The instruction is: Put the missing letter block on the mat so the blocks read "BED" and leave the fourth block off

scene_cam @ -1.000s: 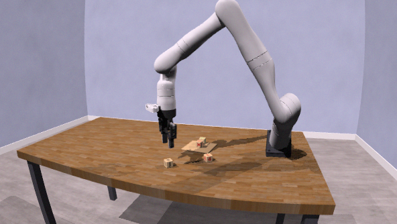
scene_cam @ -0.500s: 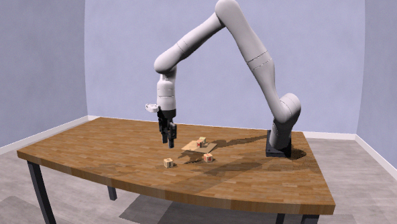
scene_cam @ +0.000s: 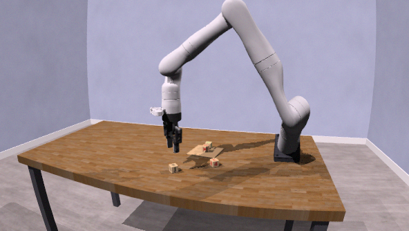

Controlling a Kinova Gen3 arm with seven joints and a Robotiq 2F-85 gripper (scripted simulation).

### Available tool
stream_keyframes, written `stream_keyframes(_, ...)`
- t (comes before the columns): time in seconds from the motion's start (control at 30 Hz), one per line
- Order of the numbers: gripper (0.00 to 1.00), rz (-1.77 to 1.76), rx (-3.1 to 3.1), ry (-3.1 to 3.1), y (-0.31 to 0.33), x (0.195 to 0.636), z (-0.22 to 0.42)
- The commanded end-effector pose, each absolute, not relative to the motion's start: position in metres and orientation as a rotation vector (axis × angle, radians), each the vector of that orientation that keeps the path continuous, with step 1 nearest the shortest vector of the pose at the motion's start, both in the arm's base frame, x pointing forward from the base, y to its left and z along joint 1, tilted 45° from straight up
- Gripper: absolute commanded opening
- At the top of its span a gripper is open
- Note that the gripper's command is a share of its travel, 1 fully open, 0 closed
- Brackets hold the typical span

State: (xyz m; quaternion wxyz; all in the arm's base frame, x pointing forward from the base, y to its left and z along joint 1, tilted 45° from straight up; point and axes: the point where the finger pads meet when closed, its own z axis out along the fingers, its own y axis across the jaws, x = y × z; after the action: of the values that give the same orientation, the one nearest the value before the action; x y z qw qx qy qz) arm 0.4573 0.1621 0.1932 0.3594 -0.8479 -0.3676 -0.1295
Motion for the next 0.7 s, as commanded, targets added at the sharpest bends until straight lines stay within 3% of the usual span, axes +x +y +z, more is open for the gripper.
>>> stream_keyframes(0.0, 0.67, -0.335, -2.187, -0.947, 0.162, 0.458, 0.193)
stream_keyframes(0.67, 0.67, -0.336, -2.187, -0.945, 0.173, 0.458, 0.182)
